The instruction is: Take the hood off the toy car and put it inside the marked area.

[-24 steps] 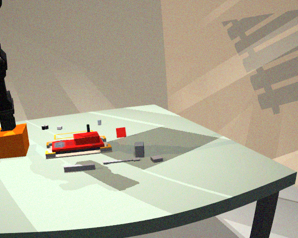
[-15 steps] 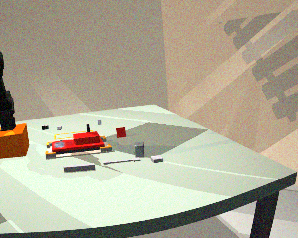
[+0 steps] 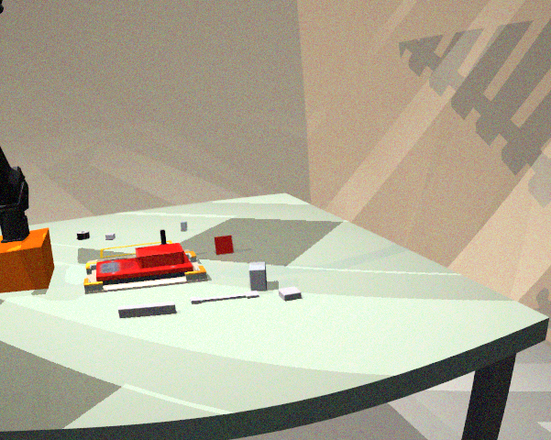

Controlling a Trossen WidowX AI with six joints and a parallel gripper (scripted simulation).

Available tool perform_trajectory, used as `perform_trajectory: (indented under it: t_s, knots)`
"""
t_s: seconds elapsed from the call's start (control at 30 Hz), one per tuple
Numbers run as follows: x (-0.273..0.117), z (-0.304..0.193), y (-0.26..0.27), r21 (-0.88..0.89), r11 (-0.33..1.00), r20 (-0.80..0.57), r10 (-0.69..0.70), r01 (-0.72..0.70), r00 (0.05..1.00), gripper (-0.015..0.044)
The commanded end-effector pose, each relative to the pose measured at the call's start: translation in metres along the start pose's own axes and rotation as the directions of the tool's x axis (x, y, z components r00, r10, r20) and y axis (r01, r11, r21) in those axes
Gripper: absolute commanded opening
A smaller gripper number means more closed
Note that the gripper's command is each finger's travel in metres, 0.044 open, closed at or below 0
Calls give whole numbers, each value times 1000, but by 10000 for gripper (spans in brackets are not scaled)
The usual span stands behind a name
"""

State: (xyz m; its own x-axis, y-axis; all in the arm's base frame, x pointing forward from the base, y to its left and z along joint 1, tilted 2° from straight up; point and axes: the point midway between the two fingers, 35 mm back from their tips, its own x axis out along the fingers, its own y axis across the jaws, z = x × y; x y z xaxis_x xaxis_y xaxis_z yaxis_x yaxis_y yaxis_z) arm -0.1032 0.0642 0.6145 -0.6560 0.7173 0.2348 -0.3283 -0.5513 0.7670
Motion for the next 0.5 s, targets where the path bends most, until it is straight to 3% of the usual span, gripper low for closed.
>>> perform_trajectory:
  t_s: [0.0, 0.17, 0.3, 0.47]
  knots:
    - [23, 31, -48, -11, 989, 89, -149, 151, 985, 440]
    - [36, 69, -108, -10, 946, 182, -318, 325, 931, 440]
    - [36, 80, -129, -4, 933, 216, -349, 359, 912, 440]
    - [28, 114, -188, 22, 857, 282, -499, 514, 820, 440]
